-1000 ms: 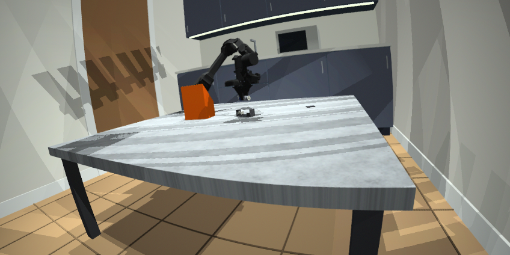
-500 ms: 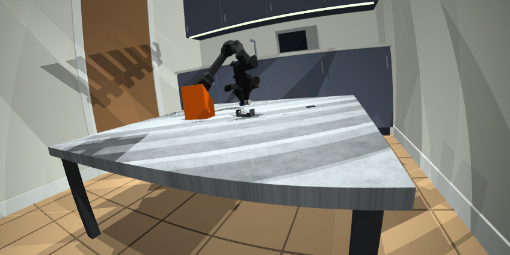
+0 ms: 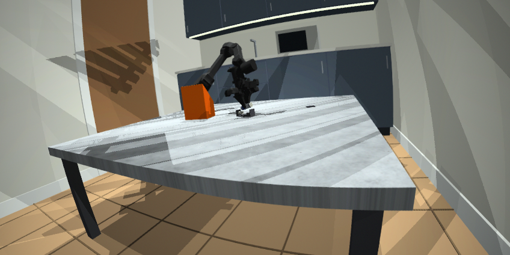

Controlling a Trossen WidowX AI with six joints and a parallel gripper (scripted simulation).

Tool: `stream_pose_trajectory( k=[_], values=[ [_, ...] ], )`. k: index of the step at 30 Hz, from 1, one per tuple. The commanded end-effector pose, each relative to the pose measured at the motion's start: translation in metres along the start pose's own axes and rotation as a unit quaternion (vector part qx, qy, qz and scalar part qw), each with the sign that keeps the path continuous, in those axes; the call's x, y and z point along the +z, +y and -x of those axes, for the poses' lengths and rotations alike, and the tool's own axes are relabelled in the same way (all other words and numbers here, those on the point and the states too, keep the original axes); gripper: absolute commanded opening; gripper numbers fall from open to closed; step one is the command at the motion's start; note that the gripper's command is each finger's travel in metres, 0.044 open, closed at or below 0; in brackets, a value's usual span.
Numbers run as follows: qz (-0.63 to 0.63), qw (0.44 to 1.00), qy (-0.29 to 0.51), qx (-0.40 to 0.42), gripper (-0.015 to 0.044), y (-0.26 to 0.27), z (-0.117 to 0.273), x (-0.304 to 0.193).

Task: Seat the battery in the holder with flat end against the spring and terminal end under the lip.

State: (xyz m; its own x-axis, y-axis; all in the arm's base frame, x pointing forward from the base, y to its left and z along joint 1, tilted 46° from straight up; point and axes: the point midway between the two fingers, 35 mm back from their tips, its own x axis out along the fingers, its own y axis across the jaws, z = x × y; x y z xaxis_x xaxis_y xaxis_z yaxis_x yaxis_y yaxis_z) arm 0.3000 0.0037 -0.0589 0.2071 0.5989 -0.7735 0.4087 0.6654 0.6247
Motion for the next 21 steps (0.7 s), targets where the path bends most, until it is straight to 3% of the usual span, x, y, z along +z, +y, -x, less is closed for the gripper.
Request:
stream_pose_trajectory(
  k=[1,21],
  values=[
    [0.000,1.000,-0.012,-0.002,0.0078,0.0008,-0.0013,-0.0006],
    [-0.002,0.998,-0.069,-0.010,0.0078,-0.0009,-0.0111,-0.0064]
  ],
)
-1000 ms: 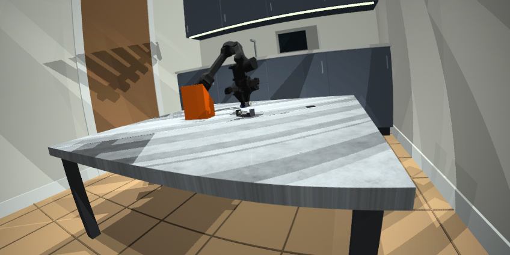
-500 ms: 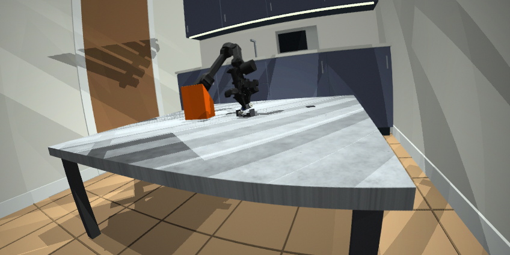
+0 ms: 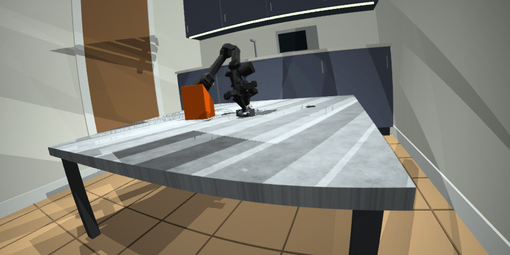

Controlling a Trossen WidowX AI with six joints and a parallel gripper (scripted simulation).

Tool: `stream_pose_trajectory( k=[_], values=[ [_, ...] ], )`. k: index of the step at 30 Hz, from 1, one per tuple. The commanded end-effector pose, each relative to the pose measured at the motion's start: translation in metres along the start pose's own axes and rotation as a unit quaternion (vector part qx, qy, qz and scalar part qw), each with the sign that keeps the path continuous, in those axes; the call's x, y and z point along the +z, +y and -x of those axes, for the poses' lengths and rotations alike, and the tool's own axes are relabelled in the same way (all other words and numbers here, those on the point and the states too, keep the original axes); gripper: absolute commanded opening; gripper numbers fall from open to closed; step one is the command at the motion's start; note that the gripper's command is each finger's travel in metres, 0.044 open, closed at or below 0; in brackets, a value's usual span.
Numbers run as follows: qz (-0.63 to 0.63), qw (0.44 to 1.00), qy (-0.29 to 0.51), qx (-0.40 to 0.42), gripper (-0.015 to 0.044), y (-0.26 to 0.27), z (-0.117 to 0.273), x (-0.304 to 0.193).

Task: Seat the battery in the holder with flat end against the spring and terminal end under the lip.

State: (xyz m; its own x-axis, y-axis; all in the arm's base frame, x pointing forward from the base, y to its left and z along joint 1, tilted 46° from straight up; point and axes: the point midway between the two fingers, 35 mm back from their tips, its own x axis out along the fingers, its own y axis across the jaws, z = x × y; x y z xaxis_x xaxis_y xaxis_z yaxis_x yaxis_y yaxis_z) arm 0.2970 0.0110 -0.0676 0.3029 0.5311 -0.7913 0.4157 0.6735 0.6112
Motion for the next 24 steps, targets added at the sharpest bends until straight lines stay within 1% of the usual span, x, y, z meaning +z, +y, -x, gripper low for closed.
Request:
stream_pose_trajectory(
  k=[1,20,24],
  values=[
    [-0.001,1.000,-0.014,-0.002,0.0078,0.0009,-0.0008,-0.0019],
    [-0.007,0.997,-0.071,-0.004,0.0078,0.0040,-0.0029,-0.0098],
    [-0.007,0.997,-0.072,-0.004,0.0078,0.0043,-0.0028,-0.0107]
  ],
)
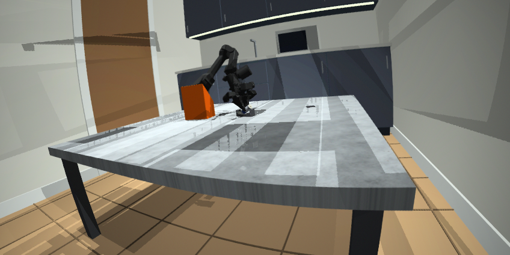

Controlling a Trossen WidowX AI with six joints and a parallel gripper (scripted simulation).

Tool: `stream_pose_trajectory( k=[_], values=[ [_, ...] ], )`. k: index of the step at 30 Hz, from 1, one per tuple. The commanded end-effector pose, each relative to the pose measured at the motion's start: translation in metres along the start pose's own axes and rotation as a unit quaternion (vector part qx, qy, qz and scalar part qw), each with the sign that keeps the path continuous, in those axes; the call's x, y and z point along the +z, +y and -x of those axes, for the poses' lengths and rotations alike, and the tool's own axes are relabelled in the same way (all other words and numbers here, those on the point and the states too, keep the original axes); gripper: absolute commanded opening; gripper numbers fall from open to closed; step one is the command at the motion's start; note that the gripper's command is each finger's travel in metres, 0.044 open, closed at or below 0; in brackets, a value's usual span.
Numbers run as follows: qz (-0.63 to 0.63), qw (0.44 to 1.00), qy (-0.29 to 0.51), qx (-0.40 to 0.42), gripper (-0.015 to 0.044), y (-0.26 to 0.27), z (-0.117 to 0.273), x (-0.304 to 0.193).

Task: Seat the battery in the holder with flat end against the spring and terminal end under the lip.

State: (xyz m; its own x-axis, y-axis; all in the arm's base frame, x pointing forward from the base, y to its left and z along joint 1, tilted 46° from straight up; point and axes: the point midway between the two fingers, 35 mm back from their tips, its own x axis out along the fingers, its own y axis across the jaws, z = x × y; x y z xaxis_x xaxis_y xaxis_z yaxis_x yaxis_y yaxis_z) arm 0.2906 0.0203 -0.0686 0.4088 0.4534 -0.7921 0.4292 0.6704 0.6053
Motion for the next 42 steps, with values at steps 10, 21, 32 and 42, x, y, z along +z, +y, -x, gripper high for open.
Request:
stream_pose_trajectory(
  k=[10,21,32,42],
  values=[
    [-0.001,1.000,-0.007,-0.001,0.0078,0.001,0.003,-0.009],
    [-0.001,1.000,-0.007,-0.003,0.0078,0.000,0.008,-0.018],
    [0.000,1.000,0.001,-0.006,0.0078,0.000,0.007,-0.020],
    [0.004,1.000,0.026,-0.013,0.0078,-0.002,0.003,-0.017]
  ],
)
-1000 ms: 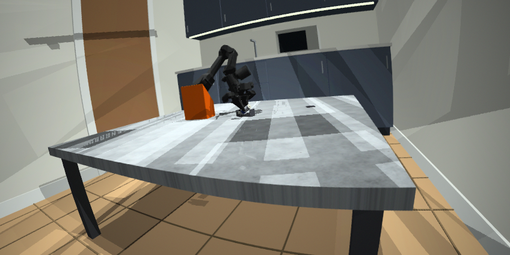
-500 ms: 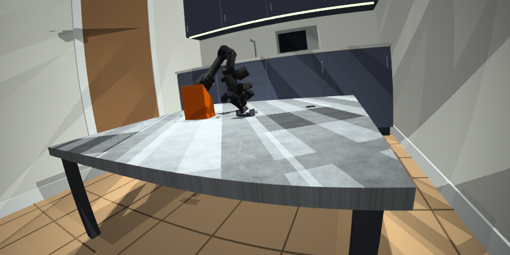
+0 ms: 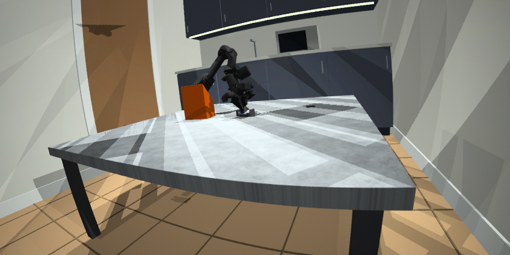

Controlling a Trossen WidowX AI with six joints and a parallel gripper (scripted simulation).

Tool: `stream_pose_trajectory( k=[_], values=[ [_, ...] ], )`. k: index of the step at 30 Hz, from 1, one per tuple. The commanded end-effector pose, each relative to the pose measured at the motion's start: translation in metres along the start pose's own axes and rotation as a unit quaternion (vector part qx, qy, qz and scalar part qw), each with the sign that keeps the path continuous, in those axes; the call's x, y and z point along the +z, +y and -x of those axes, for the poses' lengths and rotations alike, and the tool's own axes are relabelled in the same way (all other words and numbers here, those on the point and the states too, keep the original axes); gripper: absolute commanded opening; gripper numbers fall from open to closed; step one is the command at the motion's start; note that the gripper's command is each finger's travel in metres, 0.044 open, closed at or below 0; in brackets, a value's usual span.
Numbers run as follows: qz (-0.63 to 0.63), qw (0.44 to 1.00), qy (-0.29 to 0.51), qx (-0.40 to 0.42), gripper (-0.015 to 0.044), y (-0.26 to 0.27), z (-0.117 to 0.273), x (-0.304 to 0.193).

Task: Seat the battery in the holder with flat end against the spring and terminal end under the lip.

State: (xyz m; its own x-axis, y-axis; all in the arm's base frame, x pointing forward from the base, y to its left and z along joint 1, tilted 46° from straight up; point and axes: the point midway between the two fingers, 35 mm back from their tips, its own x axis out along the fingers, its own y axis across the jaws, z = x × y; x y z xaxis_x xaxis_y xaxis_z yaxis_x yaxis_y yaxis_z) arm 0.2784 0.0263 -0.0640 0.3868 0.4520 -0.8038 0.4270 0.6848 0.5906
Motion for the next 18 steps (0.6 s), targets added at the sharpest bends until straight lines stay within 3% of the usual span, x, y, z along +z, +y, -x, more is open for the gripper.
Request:
stream_pose_trajectory(
  k=[1,18],
  values=[
    [-0.001,1.000,0.019,-0.005,0.0078,-0.0032,-0.0030,-0.0037],
    [0.003,0.998,0.061,-0.015,0.0078,-0.0064,-0.0082,0.0000]
  ],
)
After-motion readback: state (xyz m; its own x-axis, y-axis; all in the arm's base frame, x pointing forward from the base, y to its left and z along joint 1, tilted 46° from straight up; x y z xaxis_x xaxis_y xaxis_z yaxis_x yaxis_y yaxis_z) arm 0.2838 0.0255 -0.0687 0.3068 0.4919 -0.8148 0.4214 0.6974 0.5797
